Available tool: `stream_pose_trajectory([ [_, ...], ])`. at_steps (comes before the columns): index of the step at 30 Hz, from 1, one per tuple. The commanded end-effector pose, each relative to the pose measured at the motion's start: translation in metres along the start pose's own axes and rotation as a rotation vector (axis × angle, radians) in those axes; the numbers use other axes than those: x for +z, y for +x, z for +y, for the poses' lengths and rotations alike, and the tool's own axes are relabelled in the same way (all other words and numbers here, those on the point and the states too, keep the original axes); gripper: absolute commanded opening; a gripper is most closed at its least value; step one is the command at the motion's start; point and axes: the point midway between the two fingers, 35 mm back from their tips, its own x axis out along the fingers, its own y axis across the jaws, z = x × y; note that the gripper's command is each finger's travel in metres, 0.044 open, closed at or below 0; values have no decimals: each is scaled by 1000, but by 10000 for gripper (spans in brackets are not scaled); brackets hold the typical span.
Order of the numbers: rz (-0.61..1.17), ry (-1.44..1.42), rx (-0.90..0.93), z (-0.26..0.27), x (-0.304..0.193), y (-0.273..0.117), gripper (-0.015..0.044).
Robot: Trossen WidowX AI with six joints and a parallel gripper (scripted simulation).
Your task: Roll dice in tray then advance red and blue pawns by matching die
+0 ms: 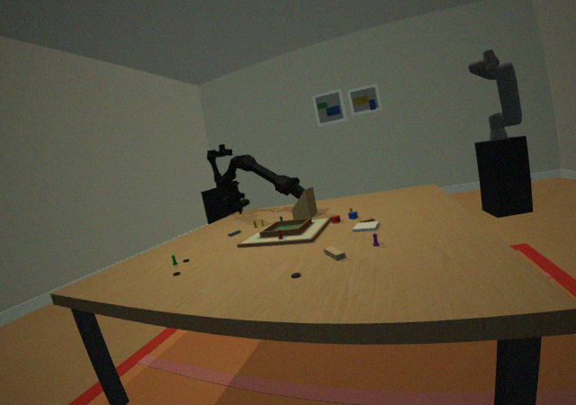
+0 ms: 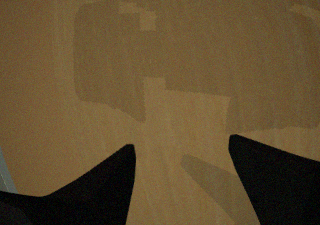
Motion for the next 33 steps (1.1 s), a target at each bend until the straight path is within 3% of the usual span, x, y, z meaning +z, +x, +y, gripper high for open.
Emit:
stream_pose_trajectory([
  [1,43,-123,42,12,-35,-2,275],
  [18,319,-525,264,36,-234,-37,275],
  [25,511,-601,317,10,-330,-63,275],
  [33,756,-693,289,-55,-433,-101,275],
])
